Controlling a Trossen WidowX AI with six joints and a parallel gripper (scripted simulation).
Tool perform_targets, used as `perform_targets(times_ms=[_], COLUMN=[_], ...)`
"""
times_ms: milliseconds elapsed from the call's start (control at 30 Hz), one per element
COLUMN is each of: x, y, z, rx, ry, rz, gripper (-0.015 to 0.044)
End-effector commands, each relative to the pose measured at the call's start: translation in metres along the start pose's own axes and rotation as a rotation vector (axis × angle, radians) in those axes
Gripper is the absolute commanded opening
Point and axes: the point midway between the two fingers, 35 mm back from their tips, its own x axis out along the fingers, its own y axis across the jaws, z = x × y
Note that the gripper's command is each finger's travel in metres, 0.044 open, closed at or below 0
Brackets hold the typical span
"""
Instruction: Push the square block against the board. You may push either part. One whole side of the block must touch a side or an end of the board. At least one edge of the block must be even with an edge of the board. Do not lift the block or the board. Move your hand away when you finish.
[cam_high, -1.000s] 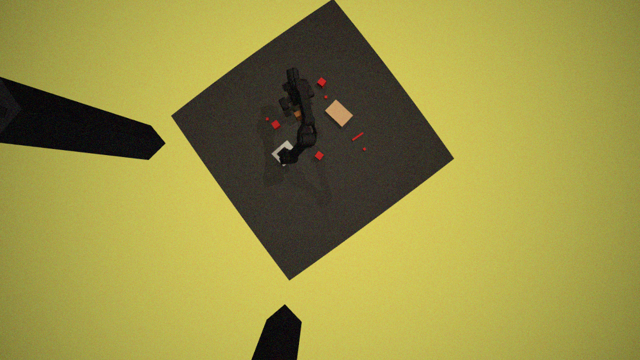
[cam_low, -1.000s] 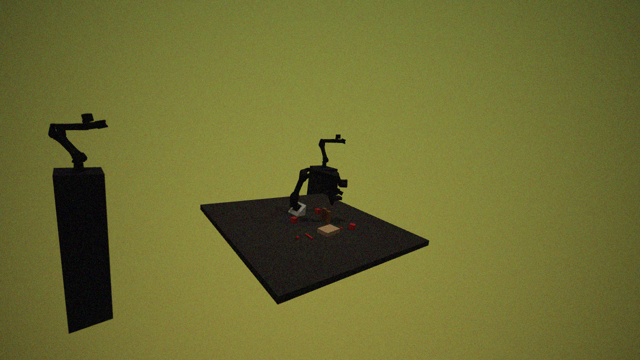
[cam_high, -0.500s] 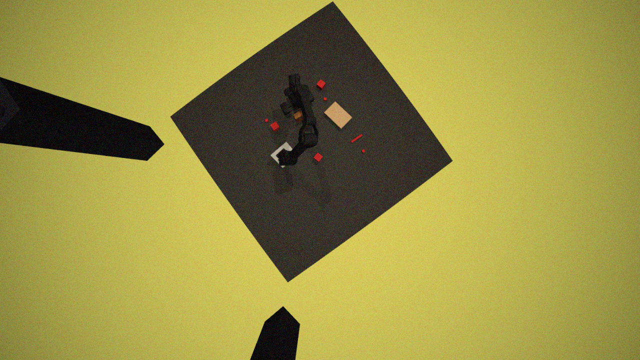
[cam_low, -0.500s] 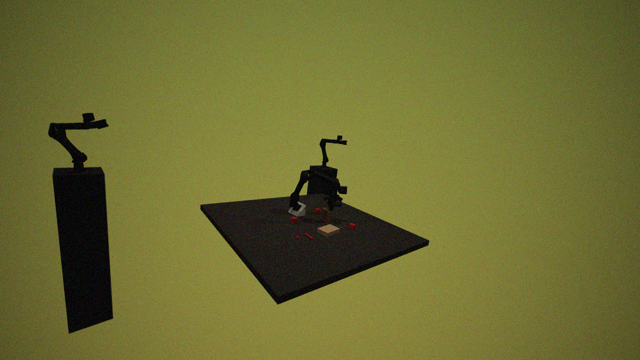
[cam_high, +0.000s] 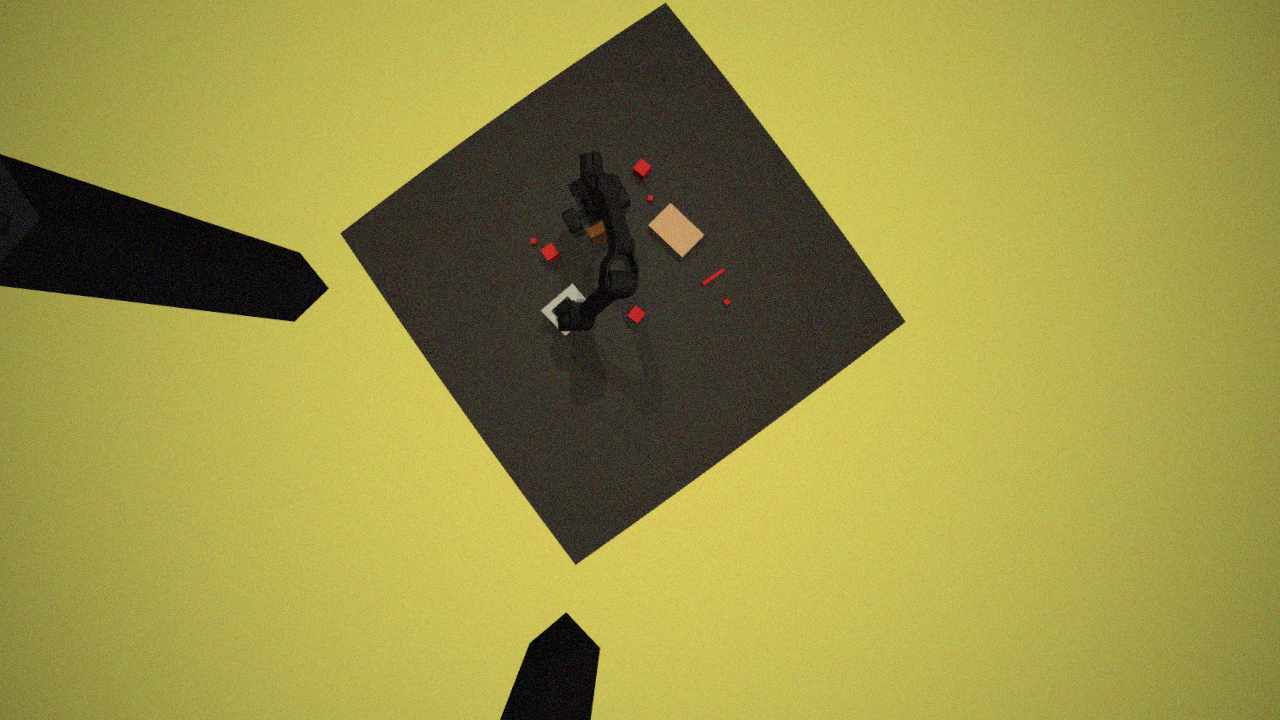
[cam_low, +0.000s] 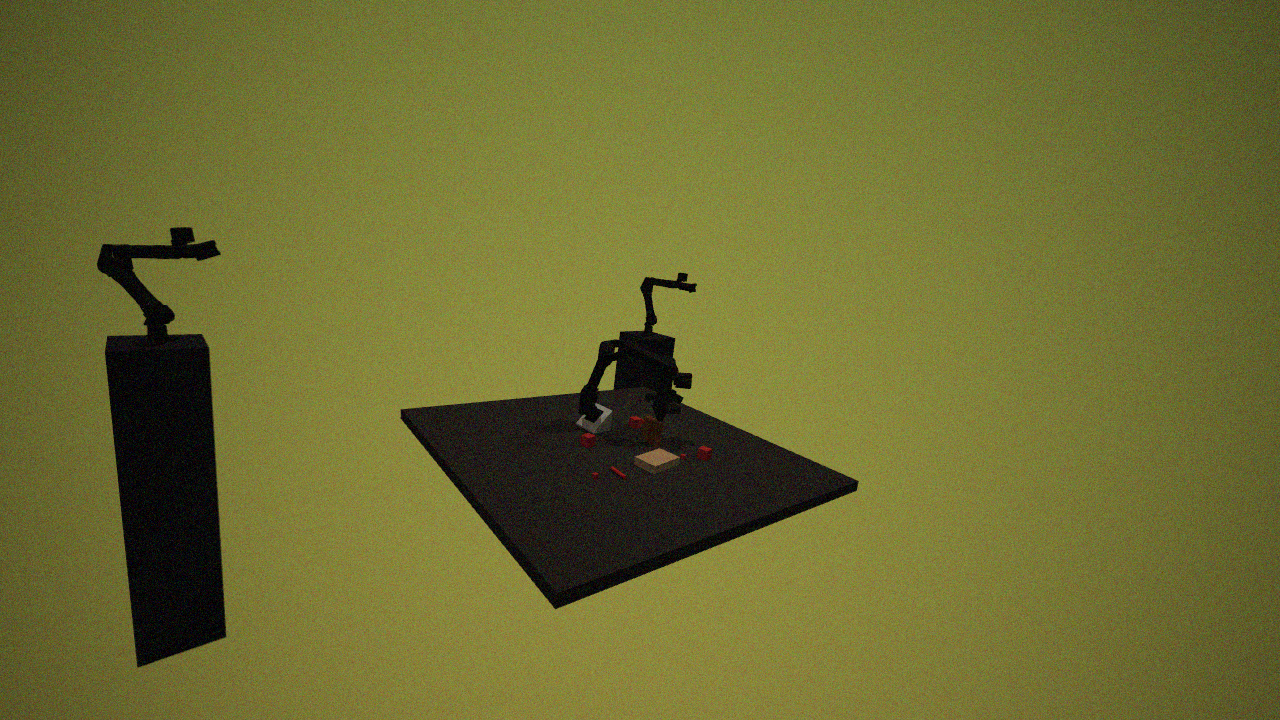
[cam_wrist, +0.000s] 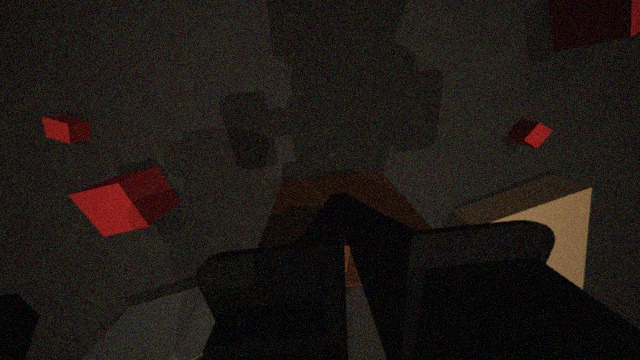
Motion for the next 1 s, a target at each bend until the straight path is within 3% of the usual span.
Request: perform_targets(times_ms=[0, 967], x=[0.0, 0.0], y=[-0.002, -0.002], z=[-0.006, -0.036], rx=[0.001, 0.0], ry=[0.0, 0.002], rz=[-0.003, -0.003], gripper=[0.0, 0.0])
